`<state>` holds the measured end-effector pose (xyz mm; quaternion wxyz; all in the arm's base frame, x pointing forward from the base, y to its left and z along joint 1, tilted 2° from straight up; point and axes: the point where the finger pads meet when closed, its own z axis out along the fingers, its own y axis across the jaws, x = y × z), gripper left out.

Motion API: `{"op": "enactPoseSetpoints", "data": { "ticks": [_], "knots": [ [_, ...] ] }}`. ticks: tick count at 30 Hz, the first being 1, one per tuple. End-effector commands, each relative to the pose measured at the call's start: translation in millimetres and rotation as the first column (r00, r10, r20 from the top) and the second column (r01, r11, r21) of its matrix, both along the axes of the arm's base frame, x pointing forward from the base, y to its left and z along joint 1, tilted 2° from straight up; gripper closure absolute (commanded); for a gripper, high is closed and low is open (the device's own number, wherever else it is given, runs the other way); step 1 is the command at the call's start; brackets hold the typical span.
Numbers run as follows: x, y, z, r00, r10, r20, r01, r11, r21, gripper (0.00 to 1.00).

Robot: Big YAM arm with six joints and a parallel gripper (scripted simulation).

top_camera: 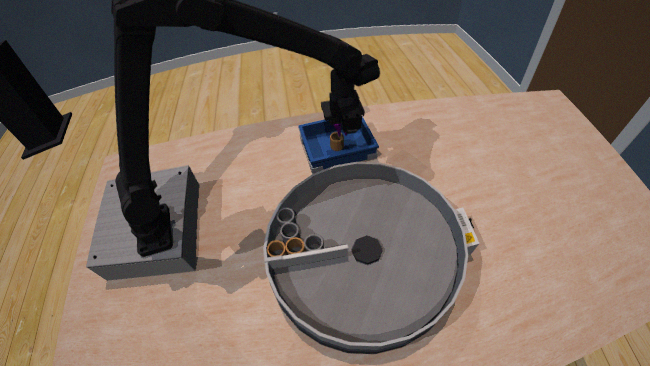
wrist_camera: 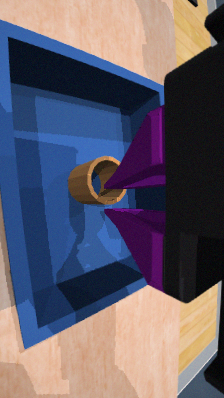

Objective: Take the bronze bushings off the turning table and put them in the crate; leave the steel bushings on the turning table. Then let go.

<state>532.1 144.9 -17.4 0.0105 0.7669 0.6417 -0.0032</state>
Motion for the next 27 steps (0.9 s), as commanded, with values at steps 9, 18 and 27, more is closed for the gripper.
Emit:
{"op": "enactPoseSetpoints", "data": {
  "ticks": [9,18,27],
  "knots": [
    [26.1,9.5,61.8,0.996,0.006,0.092,-0.008,1.000,0.023,0.85],
    [24.9,10.6,74.8,0.996,0.006,0.093,-0.008,1.000,0.023,0.85],
    [23.7,11.7,87.2,0.996,0.006,0.093,-0.008,1.000,0.024,0.85]
  ]
}}
